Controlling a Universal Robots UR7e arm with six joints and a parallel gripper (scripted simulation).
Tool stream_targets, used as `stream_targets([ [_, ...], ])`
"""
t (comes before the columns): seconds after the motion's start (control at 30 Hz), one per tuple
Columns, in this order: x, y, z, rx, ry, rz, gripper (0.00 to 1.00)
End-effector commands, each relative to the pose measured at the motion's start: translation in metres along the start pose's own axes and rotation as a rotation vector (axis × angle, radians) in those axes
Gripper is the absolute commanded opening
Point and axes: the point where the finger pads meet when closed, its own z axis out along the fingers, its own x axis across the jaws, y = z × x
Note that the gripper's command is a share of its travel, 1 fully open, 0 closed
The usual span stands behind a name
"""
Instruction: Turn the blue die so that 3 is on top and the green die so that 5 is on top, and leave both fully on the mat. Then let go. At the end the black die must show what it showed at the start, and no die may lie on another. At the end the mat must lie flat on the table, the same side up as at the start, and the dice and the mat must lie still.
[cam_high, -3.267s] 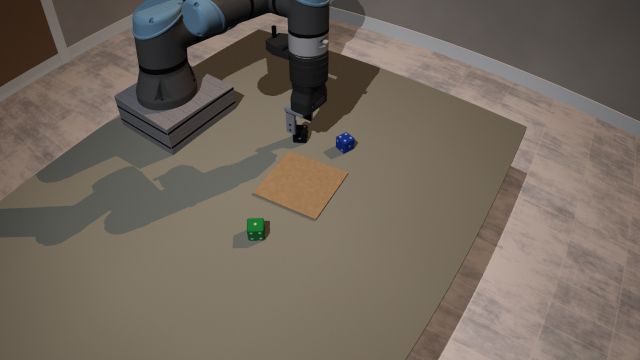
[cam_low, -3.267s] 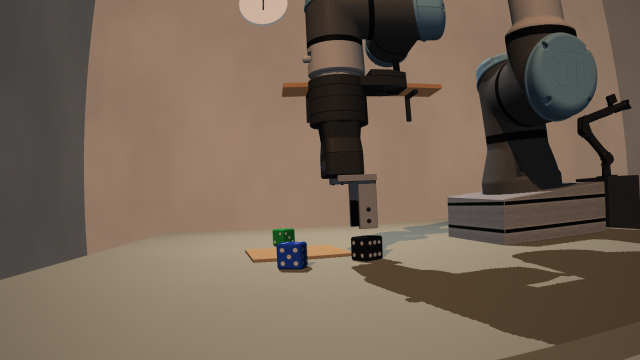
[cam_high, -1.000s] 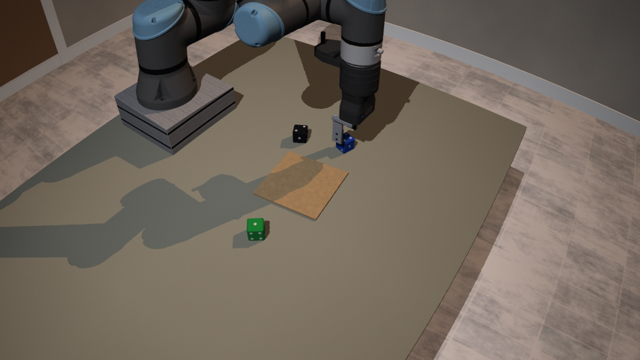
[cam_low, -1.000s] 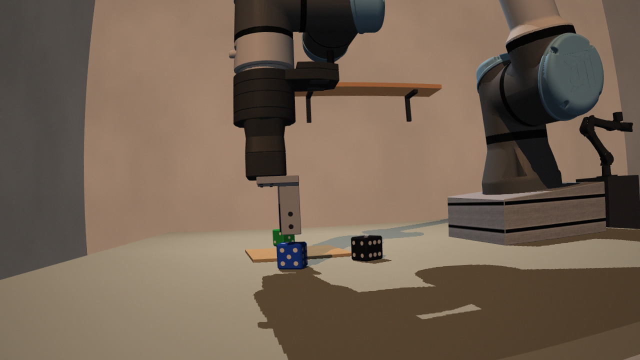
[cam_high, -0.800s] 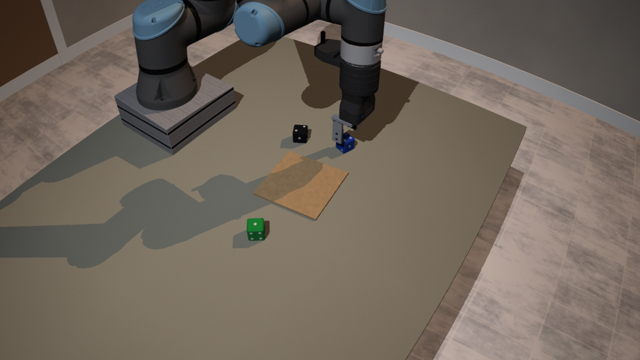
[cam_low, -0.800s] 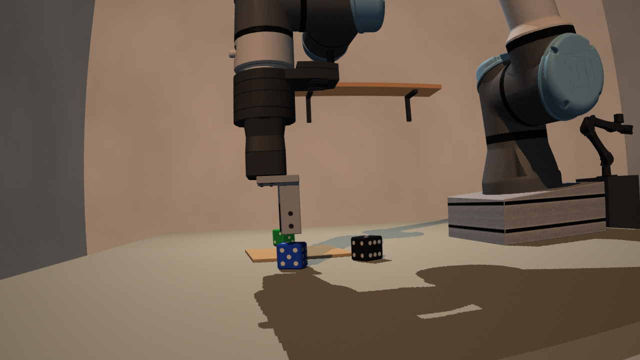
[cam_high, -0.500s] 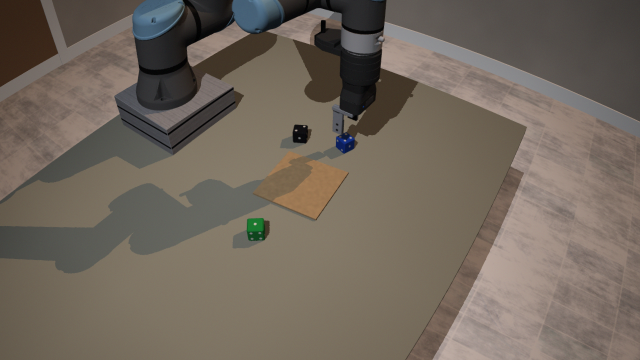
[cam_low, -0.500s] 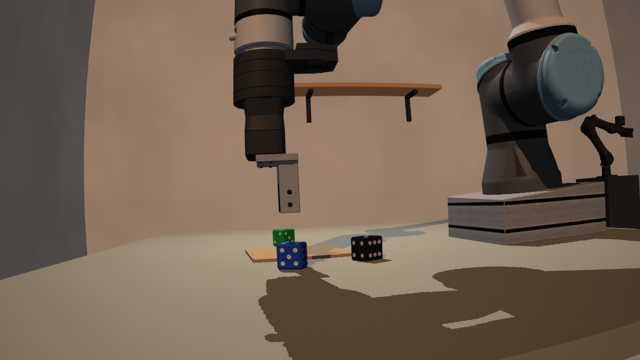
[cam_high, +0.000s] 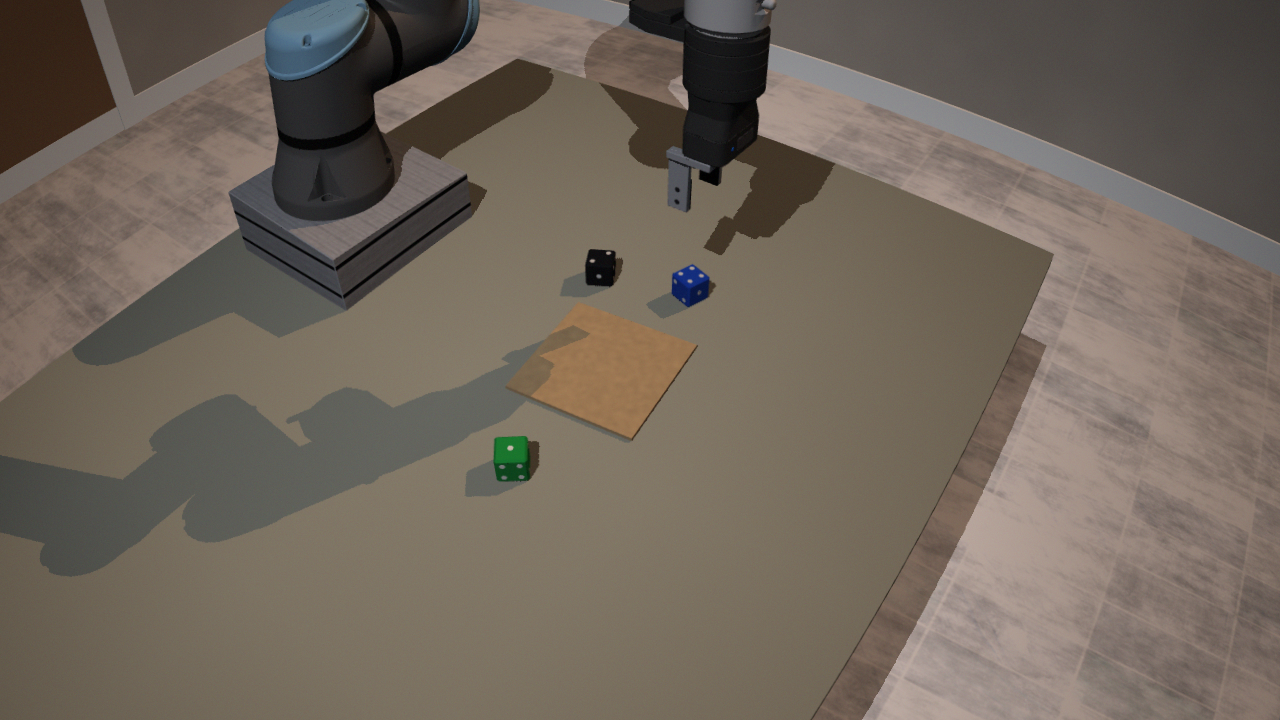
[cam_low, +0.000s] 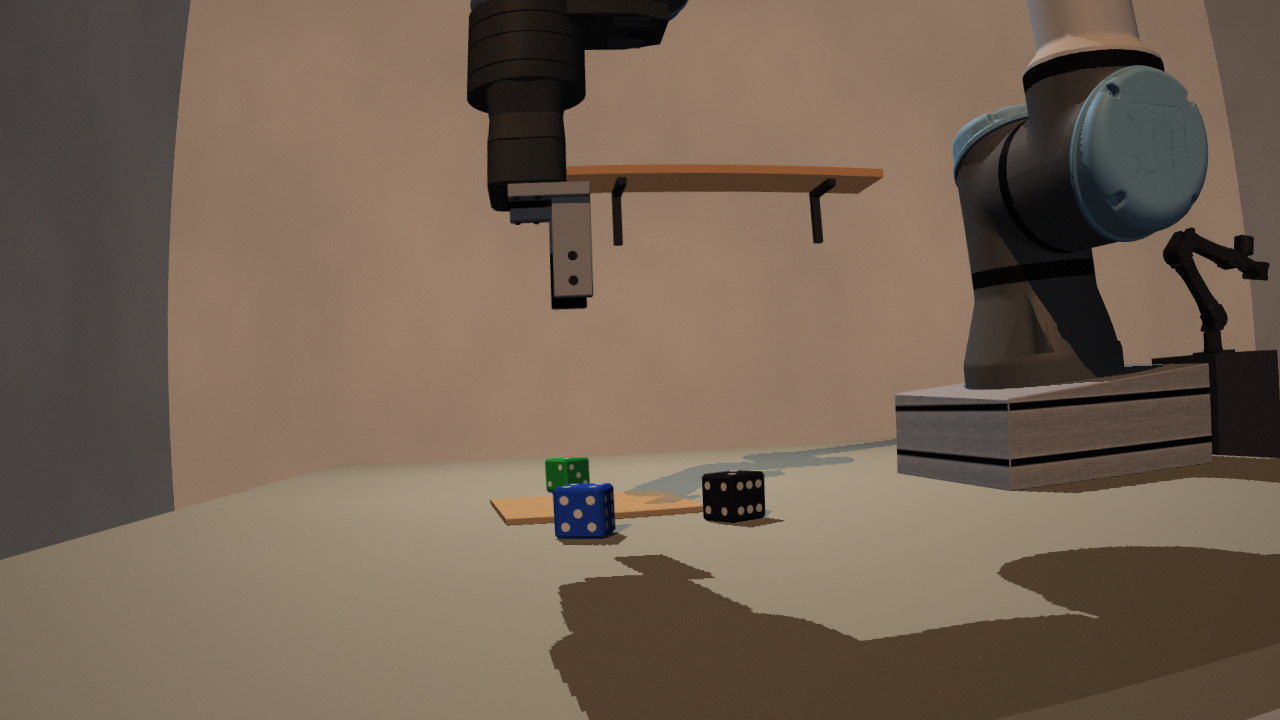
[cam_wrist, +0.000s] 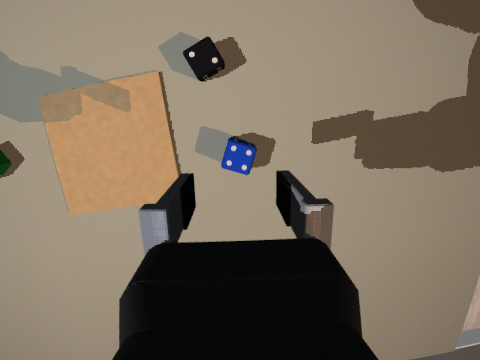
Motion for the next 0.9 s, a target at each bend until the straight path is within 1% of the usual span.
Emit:
stream_targets([
  [0.0,0.0000,-0.0004,-0.0064,0.001,0.000,0.000,1.00],
  [0.37,0.0001,-0.0005,-0.0065,0.001,0.000,0.009,1.00],
  [0.43,0.0007,-0.0008,-0.0056,0.001,0.000,0.055,1.00],
  [0.53,0.0023,-0.0015,-0.0030,0.001,0.000,0.181,1.00],
  [0.6,0.0023,-0.0015,-0.0030,0.001,0.000,0.181,1.00],
  [0.7,0.0037,-0.0019,-0.0007,0.001,0.000,0.290,1.00],
  [0.87,0.0040,-0.0019,-0.0002,0.001,0.000,0.316,1.00],
])
